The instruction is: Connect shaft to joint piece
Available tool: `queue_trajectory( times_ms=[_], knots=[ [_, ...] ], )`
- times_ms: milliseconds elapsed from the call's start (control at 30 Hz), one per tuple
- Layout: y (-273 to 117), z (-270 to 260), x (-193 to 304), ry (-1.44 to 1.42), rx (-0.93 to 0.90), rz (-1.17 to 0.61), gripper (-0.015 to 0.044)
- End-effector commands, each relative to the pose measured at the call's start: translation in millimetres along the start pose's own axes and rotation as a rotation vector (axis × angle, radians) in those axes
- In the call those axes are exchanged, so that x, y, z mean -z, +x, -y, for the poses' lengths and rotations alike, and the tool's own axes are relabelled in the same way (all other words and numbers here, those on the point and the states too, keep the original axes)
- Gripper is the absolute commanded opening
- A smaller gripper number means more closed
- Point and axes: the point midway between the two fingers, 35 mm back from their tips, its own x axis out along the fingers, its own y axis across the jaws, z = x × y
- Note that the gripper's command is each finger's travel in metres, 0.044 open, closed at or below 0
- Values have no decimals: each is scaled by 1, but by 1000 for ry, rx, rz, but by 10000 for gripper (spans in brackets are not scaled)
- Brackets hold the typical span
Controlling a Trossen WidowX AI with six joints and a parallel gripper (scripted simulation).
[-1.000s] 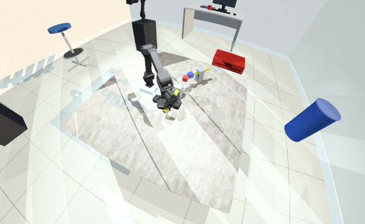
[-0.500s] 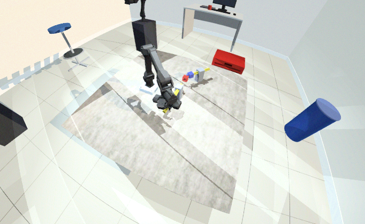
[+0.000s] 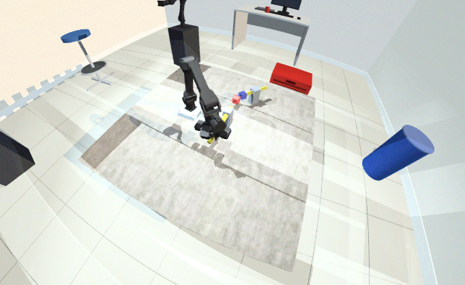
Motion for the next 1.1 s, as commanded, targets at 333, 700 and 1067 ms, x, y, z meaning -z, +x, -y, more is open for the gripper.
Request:
queue_trajectory(
  times_ms=[333, 700, 1067],
  knots=[
    [0, 0, 1, 4, 84, 3, 67],
    [0, 0, 2, 0, 74, -1, 0],
    [0, 0, 13, 3, 86, 0, 0]
  ],
)
